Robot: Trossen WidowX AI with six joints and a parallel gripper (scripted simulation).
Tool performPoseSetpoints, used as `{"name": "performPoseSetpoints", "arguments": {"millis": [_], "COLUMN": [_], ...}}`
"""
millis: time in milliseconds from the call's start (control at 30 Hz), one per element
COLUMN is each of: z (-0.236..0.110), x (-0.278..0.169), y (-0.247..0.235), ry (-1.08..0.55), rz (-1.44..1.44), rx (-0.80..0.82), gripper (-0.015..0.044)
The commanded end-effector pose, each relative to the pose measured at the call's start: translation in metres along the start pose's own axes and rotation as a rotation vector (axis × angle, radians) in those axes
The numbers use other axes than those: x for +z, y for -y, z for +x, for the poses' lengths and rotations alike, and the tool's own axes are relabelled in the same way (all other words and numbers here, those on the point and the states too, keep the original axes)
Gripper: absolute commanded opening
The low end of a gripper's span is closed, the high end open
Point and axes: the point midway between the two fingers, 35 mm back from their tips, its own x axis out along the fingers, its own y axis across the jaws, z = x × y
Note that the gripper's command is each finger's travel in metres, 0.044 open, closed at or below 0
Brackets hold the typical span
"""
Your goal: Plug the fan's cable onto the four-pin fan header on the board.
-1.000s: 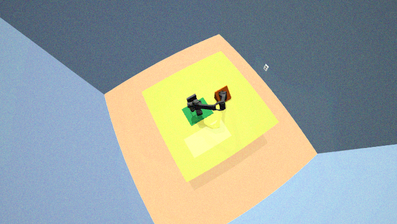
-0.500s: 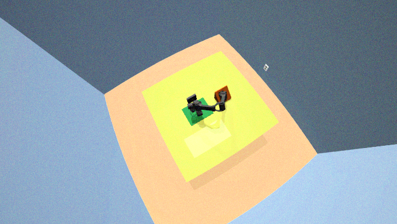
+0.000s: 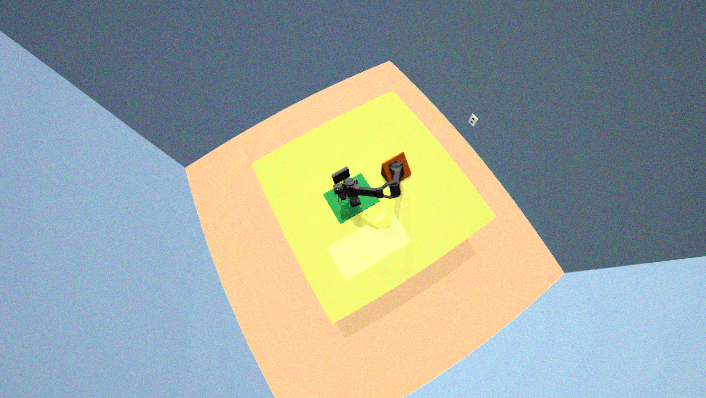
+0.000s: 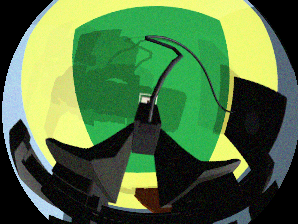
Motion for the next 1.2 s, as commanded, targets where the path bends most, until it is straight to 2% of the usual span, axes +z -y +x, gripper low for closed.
{"name": "performPoseSetpoints", "arguments": {"millis": [0,1167], "z": [-0.0006,0.0065], "x": [0.0011,-0.0001], "y": [-0.0012,-0.0004], "ry": [0.003,0.003], "rz": [0.002,0.004], "rx": [0.006,0.006], "gripper": [0.0000,0.0000]}}
